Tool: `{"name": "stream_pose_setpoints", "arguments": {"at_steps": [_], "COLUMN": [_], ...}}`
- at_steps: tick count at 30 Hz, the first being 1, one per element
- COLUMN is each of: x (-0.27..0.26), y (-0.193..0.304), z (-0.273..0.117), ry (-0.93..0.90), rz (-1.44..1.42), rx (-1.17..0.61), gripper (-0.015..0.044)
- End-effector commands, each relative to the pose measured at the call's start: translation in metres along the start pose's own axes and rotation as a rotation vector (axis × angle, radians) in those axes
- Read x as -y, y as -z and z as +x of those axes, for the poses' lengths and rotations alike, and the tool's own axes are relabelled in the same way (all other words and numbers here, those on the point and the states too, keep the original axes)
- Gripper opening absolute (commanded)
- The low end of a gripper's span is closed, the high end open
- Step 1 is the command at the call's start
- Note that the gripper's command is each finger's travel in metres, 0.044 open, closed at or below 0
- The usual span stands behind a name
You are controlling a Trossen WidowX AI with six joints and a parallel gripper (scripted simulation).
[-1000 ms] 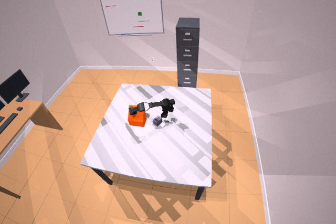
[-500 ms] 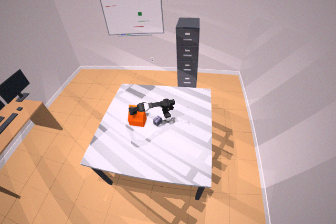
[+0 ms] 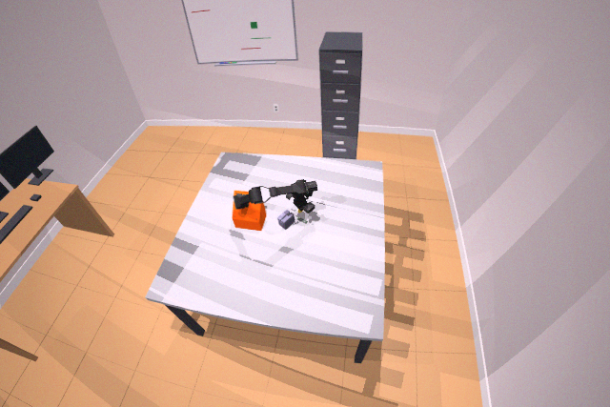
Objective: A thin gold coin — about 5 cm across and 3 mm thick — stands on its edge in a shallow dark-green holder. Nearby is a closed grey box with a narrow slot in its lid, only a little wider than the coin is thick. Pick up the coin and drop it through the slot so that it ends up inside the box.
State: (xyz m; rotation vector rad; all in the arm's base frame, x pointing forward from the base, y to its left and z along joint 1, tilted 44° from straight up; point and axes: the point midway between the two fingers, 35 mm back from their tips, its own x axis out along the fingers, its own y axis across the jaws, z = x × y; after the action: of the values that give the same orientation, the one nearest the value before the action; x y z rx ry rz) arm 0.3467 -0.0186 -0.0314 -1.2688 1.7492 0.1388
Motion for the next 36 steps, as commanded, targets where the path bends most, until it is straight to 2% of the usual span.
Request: {"name": "stream_pose_setpoints", "arguments": {"at_steps": [1,36], "x": [0.000,-0.050], "y": [0.001,0.059], "z": [0.000,-0.001], "ry": [-0.003,-0.005], "rz": [-0.053,-0.056], "rx": [-0.001,-0.003], "gripper": [0.0000,0.0000]}}
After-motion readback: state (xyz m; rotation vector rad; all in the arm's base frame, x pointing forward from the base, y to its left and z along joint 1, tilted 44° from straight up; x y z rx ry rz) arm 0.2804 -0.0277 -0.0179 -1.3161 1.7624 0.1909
